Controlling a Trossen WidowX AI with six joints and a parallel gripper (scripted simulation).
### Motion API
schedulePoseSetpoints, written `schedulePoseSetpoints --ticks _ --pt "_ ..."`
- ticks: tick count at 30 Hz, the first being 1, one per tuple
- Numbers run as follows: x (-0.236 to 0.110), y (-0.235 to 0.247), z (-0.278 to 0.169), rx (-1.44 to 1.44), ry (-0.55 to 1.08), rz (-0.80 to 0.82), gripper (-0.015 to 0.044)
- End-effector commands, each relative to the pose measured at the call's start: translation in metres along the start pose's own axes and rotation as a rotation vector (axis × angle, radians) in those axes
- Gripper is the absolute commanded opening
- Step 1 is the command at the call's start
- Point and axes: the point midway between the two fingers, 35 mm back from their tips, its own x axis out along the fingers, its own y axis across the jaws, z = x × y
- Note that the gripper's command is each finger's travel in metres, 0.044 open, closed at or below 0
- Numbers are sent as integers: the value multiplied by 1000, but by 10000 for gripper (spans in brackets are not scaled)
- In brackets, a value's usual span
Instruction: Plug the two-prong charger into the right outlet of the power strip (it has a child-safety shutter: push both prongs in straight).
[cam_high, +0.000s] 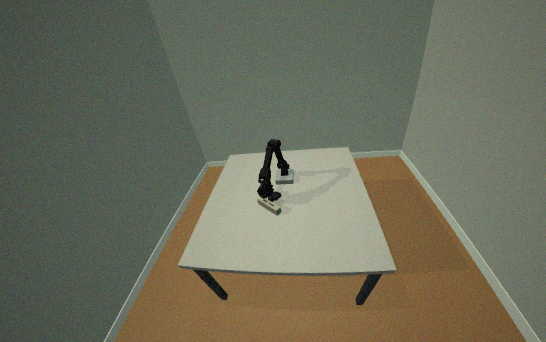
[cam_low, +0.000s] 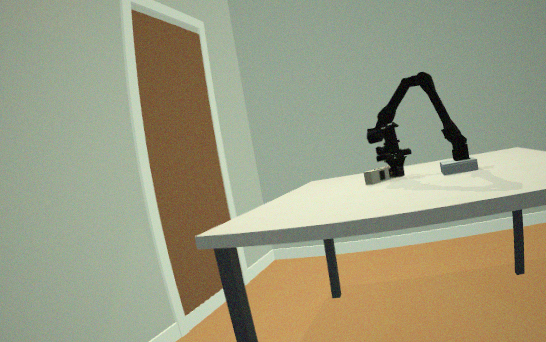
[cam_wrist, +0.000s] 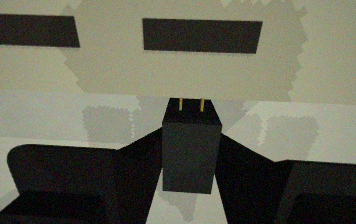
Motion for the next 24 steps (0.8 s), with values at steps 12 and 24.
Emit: schedulePoseSetpoints --ticks 12,24 --pt "-1 0 4 -6 -3 -4 0" --pt "-1 0 7 -6 -3 -4 0"
